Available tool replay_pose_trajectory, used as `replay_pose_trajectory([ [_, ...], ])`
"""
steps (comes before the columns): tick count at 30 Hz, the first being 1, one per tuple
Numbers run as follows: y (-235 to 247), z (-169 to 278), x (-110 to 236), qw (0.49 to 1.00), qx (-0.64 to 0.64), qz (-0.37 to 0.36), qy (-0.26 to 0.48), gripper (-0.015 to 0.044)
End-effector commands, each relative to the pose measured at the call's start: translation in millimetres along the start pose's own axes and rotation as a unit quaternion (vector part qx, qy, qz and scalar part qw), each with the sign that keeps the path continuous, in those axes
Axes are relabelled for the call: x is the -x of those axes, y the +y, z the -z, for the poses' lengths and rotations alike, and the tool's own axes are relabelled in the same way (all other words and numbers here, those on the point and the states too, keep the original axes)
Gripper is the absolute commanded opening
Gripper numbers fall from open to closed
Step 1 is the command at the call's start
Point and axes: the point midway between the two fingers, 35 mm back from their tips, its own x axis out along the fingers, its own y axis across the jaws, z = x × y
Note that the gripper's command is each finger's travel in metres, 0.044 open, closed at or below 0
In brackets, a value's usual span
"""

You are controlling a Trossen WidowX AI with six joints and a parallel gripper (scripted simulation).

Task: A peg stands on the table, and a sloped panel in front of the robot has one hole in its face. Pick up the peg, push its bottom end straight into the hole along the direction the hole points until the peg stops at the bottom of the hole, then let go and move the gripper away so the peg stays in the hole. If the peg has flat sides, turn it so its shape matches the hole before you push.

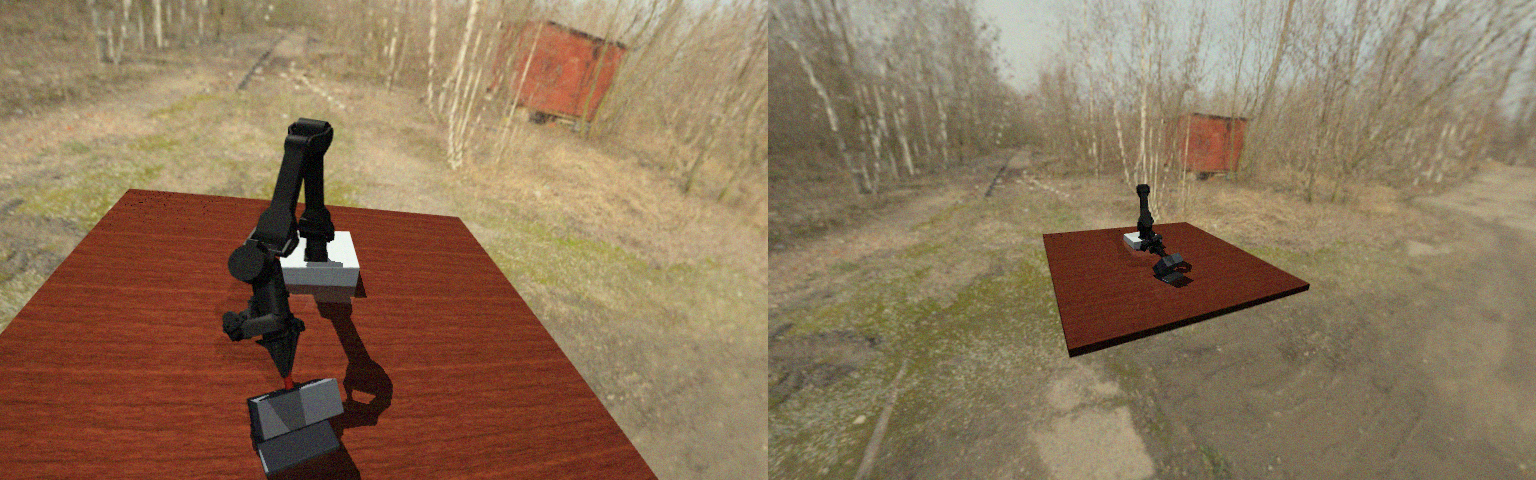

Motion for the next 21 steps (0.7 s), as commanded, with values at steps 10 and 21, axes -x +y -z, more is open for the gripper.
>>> replay_pose_trajectory([
  [10,-1.6,-1.0,-6.7,1.000,-0.002,0.002,-0.001,0.0000],
  [21,-0.7,-0.2,-5.4,1.000,0.000,0.001,0.000,0.0026],
])
